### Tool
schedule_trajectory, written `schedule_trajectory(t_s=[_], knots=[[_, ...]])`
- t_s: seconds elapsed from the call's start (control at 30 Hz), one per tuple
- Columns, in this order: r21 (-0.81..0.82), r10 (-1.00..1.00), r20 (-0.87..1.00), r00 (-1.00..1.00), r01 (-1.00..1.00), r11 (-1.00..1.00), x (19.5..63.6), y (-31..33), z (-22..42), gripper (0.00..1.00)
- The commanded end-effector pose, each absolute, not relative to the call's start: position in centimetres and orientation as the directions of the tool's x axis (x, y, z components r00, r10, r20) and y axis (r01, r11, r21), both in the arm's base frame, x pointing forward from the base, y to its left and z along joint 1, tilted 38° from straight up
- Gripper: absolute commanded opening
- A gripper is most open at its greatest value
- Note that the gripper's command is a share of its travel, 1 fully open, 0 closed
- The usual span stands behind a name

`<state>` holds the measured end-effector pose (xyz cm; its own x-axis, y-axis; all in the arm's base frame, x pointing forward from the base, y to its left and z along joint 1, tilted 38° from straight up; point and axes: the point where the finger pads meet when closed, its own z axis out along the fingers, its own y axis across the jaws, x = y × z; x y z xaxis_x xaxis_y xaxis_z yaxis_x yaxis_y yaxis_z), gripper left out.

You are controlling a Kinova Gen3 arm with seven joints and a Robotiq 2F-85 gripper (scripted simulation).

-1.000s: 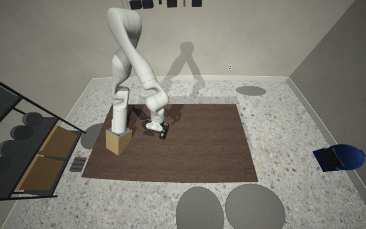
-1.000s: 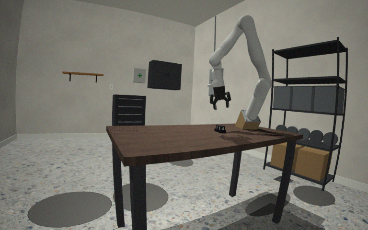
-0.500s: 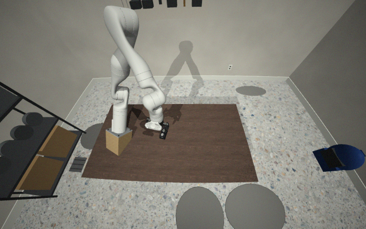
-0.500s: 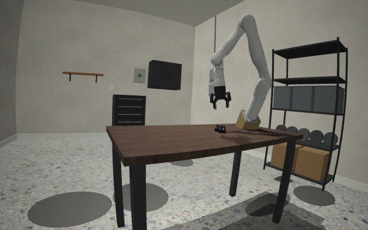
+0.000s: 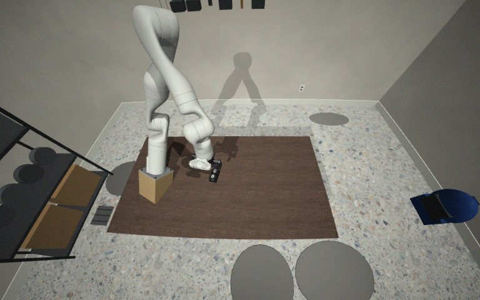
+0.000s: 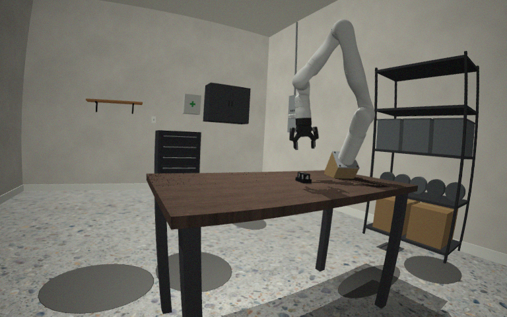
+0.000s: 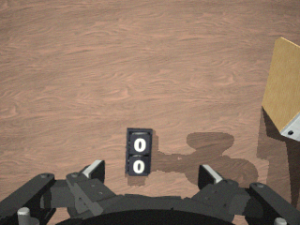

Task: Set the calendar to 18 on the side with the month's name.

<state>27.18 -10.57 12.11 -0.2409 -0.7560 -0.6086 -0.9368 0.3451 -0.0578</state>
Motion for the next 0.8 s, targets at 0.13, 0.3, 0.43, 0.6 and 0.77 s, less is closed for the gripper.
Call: schedule_trajectory(t_s=[0.13, 0.3, 0.43, 0.6, 0.77], knots=[[-0.075, -0.755, -0.608, -0.246, -0.929, 0.363, 27.09, -10.82, 12.25, 1.00], [-0.075, -0.755, -0.608, -0.246, -0.929, 0.363, 27.09, -10.82, 12.25, 1.00], [-0.089, -0.755, -0.608, -0.246, -0.924, 0.372, 27.14, -10.89, 12.35, 1.00], [-0.101, -0.755, -0.608, -0.246, -0.919, 0.380, 27.17, -10.95, 12.44, 1.00], [-0.101, -0.755, -0.608, -0.246, -0.919, 0.380, 27.17, -10.95, 12.44, 1.00]])
